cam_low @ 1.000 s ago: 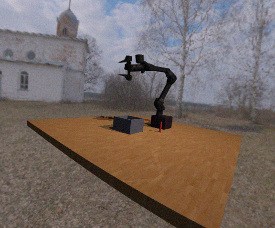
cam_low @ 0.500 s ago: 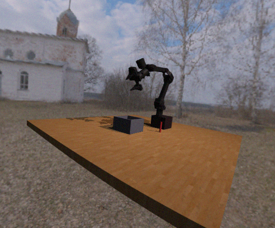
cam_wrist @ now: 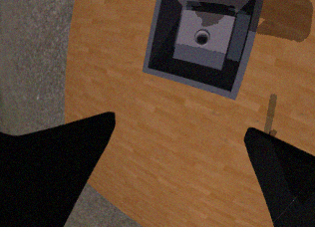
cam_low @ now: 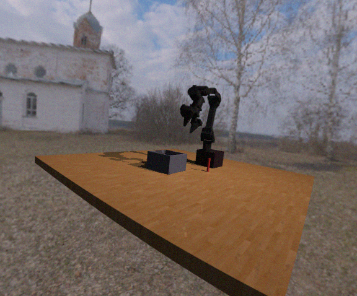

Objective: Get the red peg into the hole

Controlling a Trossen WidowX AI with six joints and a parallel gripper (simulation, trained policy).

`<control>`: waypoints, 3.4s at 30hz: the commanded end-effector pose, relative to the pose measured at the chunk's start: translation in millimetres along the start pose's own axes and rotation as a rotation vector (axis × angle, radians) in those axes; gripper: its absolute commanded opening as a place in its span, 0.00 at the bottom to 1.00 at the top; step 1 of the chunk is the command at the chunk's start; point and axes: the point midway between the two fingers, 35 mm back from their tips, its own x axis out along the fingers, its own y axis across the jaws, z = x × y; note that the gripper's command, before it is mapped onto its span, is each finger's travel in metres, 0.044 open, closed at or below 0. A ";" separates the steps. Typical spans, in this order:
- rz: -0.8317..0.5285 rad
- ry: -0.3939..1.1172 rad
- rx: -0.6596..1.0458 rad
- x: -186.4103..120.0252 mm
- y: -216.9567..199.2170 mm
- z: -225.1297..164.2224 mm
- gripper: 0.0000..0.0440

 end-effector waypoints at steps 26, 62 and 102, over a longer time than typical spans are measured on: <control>-0.527 -0.020 -0.284 56.4 -120.3 -82.9 1.00; -0.520 0.083 -0.400 140.4 -175.5 -118.2 0.22; -0.286 -0.062 -0.643 74.3 -48.2 -54.6 0.00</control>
